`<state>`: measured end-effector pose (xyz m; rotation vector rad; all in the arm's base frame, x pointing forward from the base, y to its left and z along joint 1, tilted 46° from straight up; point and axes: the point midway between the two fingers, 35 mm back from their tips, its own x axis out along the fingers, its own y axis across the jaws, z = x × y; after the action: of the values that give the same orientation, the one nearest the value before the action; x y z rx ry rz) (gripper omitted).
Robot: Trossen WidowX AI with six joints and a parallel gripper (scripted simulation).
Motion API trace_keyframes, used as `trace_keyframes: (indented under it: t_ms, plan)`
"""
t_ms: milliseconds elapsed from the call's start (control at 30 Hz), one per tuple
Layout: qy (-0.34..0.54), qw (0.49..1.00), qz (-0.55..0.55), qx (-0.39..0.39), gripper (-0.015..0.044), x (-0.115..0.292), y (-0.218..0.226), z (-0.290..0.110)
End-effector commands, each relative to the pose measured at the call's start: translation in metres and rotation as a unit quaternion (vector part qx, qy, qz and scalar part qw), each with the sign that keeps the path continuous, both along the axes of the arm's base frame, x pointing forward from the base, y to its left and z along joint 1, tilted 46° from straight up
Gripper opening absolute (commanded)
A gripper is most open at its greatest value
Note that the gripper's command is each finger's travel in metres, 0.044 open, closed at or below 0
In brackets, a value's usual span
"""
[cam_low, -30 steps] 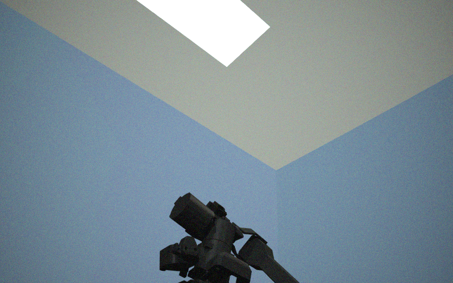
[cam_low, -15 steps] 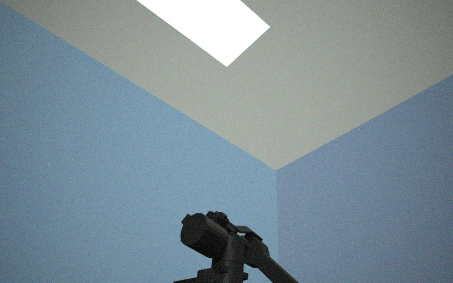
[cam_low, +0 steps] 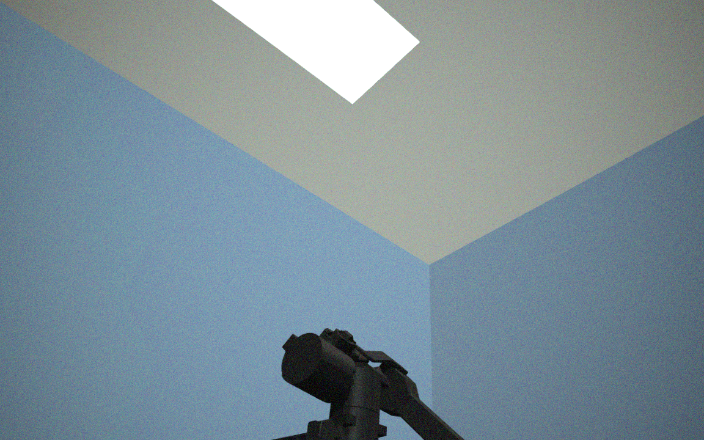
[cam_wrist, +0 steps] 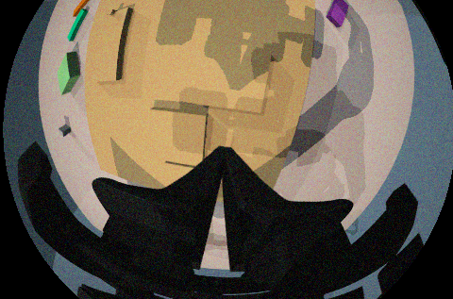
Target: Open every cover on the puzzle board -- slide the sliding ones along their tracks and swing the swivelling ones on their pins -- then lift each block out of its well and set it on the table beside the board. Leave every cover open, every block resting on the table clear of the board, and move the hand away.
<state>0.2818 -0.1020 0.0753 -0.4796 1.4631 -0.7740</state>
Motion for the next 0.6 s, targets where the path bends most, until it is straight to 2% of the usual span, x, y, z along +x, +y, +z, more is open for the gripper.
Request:
trace_keyframes:
  t_ms: [0,567]
  plan:
    - [0.0,1.0,-0.002,-0.002,0.0,-0.0007,-0.0004,0.0003]
    - [0.0,1.0,-0.002,-0.001,0.0,-0.0005,-0.0084,-0.0078]
